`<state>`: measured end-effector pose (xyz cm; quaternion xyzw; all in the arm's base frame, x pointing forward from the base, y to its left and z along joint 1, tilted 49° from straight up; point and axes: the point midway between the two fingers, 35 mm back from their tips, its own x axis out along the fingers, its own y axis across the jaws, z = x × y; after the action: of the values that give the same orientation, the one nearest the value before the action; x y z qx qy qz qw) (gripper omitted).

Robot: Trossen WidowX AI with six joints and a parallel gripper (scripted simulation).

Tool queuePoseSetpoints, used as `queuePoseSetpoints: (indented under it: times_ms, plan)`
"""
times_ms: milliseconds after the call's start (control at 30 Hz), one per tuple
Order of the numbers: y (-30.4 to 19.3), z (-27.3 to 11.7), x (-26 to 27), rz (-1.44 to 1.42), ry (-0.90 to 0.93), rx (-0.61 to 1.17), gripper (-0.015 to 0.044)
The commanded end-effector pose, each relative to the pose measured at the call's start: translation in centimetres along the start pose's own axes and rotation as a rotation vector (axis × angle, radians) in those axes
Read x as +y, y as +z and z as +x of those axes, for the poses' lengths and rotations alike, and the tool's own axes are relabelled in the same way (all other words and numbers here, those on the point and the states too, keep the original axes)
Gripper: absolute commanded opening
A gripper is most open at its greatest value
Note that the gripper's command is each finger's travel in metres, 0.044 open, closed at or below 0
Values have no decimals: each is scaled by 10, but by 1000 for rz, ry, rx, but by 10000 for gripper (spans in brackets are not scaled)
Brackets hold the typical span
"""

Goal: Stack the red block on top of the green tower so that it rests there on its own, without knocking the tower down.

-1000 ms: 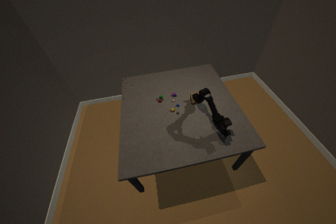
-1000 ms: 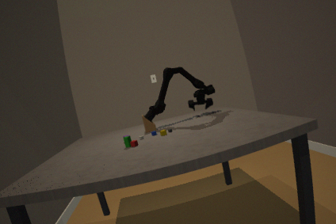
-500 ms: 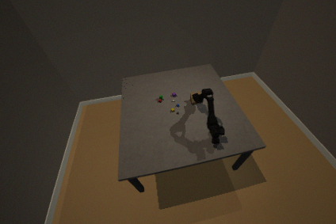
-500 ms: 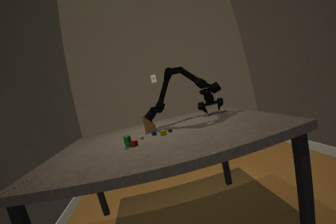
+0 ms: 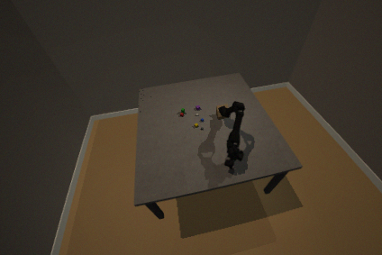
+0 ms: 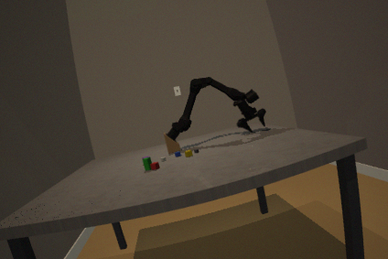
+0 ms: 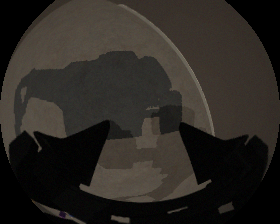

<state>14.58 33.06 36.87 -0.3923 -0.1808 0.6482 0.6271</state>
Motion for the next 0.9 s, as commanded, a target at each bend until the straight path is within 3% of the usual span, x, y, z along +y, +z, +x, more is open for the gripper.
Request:
queuePoseSetpoints:
  times_ms: [0,467,867]
  plan:
    - [-37,-9,-27,26,-81,103,440]
    - [-161,-40,-68,101,-136,391,440]
    - [-298,-88,-59,304,-52,613,440]
